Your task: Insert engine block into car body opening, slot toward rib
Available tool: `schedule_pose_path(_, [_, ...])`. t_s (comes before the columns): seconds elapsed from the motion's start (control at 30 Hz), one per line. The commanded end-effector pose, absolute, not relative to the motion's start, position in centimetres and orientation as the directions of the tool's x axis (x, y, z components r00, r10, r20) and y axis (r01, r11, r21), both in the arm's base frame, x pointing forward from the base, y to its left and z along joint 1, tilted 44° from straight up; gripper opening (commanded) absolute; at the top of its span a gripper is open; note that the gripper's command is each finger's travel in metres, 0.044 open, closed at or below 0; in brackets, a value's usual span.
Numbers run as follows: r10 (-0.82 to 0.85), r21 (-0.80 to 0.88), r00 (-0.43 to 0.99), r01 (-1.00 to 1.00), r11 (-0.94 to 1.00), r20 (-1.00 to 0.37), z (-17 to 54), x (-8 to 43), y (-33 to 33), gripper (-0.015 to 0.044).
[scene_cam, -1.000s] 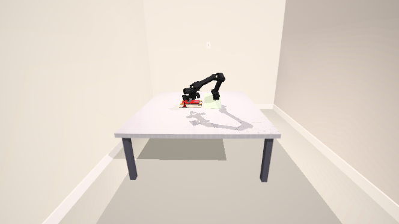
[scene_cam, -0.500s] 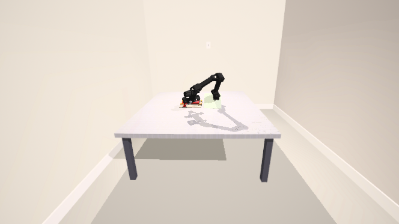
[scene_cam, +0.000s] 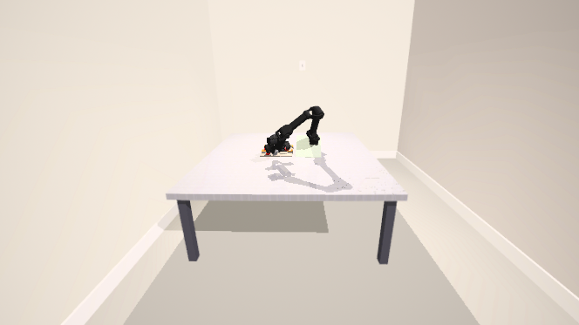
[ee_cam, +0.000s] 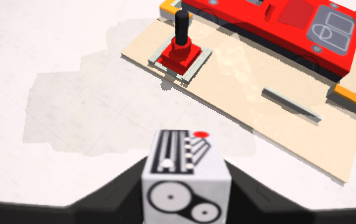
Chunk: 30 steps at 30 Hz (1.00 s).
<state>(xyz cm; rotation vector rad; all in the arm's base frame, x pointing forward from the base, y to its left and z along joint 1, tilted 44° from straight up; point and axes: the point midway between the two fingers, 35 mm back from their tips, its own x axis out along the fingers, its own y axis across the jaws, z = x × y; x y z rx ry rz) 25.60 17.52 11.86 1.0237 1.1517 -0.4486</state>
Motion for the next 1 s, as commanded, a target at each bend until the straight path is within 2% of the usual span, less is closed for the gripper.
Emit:
schedule_pose_path(0.0, [0.185, 0.421, 0.382, 0.758, 0.497, -0.906, 11.0, 25.5, 17.9, 0.0000])
schedule_pose_path(0.8, [0.186, 0.421, 0.381, 0.759, 0.497, -0.906, 9.1, 25.4, 20.0, 0.0000])
schedule_pose_path(0.97, [0.185, 0.428, 0.390, 0.755, 0.496, -0.902, 9.2, 25.4, 19.9, 0.0131])
